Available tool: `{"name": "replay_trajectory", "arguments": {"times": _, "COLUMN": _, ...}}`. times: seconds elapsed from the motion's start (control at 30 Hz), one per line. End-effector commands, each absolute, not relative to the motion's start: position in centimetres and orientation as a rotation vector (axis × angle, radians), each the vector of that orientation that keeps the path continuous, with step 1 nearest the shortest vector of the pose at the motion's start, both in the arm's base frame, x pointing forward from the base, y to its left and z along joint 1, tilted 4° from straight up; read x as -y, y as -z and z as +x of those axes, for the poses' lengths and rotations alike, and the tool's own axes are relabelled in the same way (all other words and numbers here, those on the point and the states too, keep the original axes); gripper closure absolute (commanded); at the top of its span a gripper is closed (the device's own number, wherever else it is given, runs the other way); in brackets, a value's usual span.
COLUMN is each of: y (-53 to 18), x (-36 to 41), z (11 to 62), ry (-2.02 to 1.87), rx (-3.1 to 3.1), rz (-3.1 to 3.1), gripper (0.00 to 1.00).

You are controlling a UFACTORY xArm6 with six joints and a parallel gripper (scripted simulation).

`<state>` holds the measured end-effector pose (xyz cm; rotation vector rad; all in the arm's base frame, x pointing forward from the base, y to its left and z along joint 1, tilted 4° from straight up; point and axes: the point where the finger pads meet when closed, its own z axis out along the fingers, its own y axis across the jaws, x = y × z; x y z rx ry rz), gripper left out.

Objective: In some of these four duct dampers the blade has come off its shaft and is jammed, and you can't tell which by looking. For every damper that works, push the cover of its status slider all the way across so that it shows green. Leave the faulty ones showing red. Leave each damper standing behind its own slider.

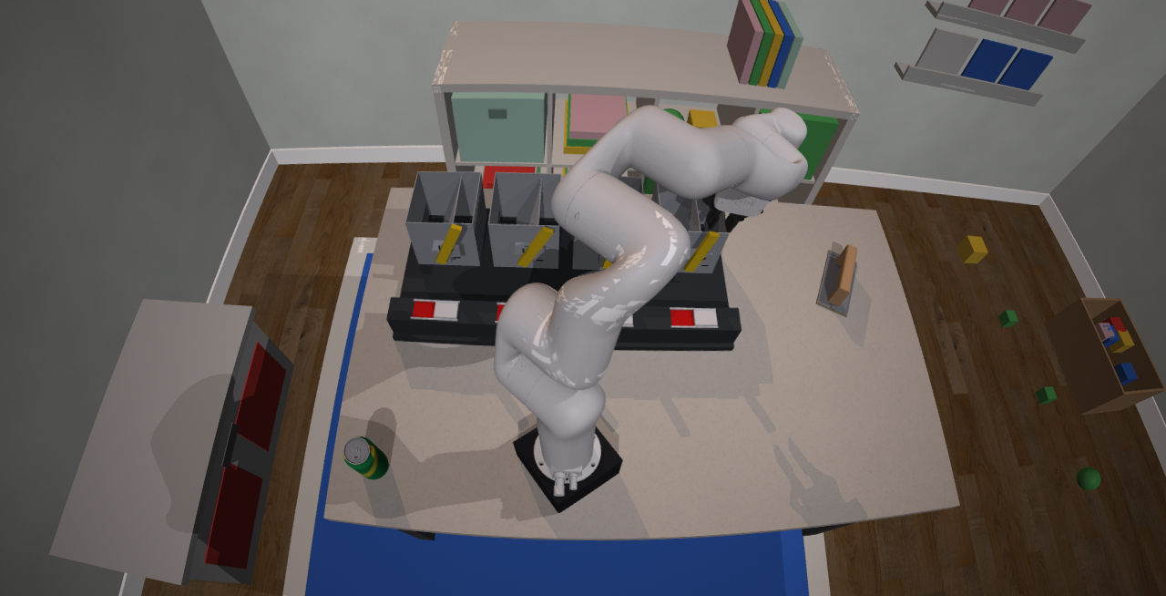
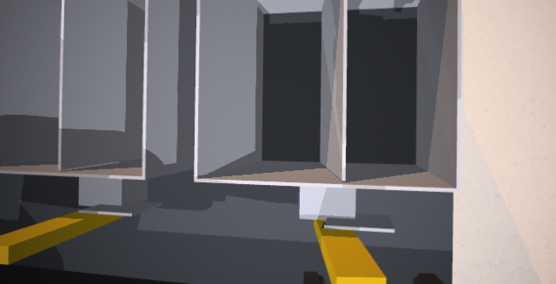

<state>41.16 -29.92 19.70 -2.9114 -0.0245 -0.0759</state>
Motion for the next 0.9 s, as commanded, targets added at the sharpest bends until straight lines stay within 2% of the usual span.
{"name": "replay_trajectory", "arguments": {"times": 0.0, "y": -19.9, "x": 30.0, "z": 41.2, "ry": 0.082, "rx": 0.025, "rz": -2.914, "gripper": 0.61}}
{"name": "replay_trajectory", "arguments": {"times": 0.87, "y": -17.8, "x": 29.6, "z": 41.2, "ry": 0.074, "rx": 0.026, "rz": -2.915, "gripper": 0.61}}
